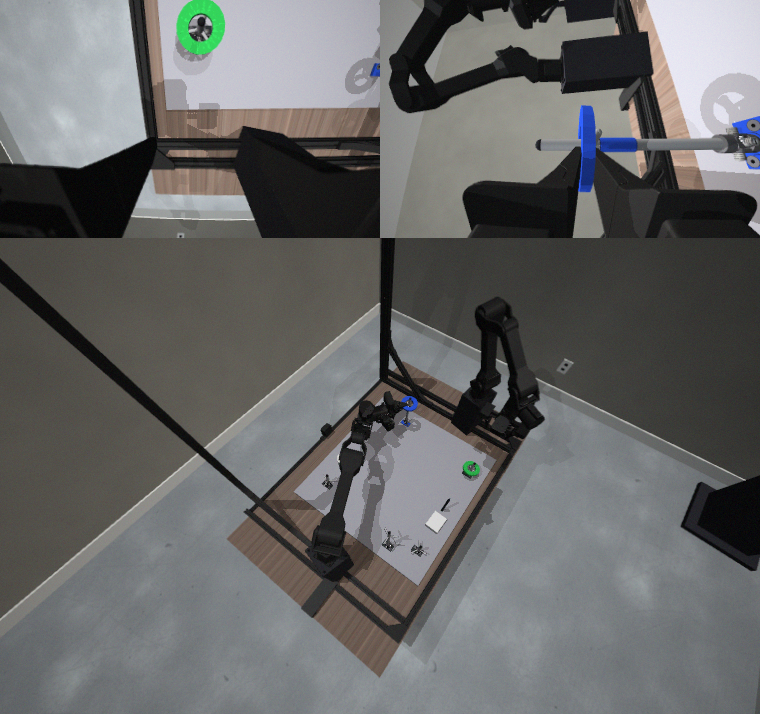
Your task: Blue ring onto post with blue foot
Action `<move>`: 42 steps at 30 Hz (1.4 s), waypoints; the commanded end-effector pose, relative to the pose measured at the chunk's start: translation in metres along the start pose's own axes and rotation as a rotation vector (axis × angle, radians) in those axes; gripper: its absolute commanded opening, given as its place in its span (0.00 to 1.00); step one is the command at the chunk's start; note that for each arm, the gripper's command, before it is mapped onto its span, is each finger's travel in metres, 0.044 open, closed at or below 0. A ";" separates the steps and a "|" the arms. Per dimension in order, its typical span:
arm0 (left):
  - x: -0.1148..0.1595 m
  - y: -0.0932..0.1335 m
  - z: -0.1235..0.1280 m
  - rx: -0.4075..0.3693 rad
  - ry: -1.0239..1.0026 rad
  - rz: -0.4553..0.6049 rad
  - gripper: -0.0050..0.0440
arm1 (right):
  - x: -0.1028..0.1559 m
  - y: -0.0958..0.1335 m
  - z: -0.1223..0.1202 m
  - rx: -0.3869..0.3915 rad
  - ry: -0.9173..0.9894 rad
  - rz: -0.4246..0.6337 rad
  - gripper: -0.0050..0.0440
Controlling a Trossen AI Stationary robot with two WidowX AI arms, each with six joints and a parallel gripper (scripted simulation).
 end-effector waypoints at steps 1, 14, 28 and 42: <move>0.000 0.000 0.000 0.003 0.003 -0.002 0.92 | 0.000 0.000 -0.003 0.001 -0.002 0.002 0.10; 0.000 0.000 0.000 0.003 0.003 -0.002 0.92 | 0.000 0.000 0.000 0.000 0.000 0.000 0.59; 0.000 0.000 0.000 0.003 0.003 -0.002 0.92 | 0.000 0.000 0.000 0.000 0.000 0.000 0.92; 0.000 0.000 0.000 0.003 0.003 -0.002 0.92 | 0.000 0.002 0.000 0.000 0.004 -0.002 0.92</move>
Point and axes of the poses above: on each arm, the point midway between the two fingers, 35 mm back from their tips, its own y axis back along the fingers, its own z axis across the jaws, x = y × z, the point moved 6 cm from there along y, back along the fingers, and after that the axes turned 15 degrees about y, right-handed, at the moved point
